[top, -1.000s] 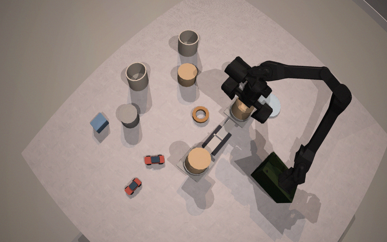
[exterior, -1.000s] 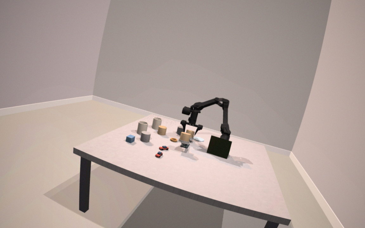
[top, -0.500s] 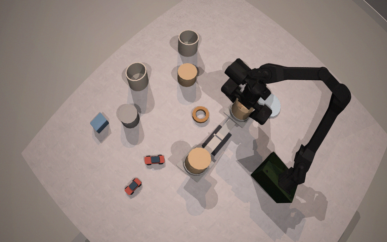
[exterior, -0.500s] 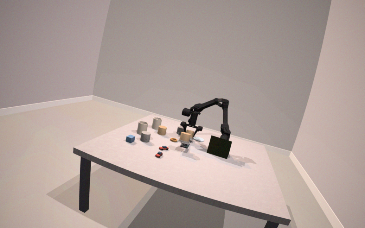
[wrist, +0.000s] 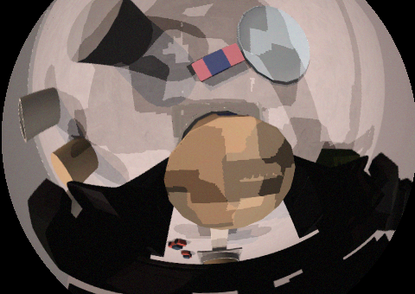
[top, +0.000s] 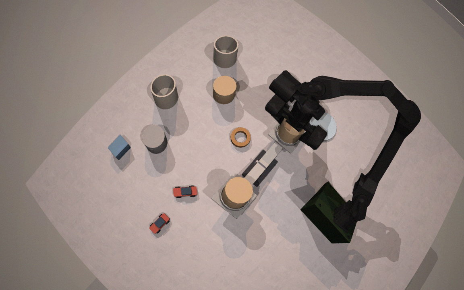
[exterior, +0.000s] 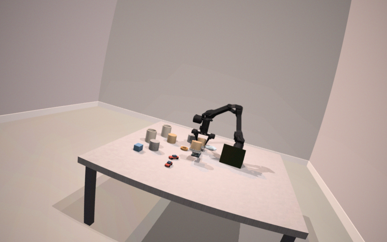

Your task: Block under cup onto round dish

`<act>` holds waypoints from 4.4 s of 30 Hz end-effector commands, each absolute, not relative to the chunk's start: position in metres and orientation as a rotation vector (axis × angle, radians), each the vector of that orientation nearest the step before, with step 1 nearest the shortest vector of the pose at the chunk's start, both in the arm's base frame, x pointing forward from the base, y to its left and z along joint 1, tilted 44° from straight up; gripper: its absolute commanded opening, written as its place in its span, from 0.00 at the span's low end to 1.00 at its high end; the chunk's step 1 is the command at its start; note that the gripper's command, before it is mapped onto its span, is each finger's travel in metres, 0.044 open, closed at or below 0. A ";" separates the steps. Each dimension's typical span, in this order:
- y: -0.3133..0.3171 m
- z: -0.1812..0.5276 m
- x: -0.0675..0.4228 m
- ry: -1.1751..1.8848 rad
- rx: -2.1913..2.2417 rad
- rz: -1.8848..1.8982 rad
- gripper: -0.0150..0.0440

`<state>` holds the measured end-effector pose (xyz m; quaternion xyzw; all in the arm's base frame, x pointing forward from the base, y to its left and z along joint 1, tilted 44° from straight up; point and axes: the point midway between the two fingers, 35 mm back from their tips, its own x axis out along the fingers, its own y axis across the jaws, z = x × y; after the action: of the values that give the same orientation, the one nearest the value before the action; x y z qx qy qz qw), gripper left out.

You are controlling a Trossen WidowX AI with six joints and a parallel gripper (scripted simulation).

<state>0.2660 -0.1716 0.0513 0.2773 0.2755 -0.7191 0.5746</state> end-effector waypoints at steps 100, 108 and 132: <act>-0.089 0.139 0.288 0.650 0.644 -1.687 0.25; -0.089 0.139 0.288 0.650 0.644 -1.687 0.25; -0.089 0.139 0.288 0.650 0.644 -1.687 0.25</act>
<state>0.2882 -0.0889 0.1390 0.2751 0.2770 -0.7206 0.5730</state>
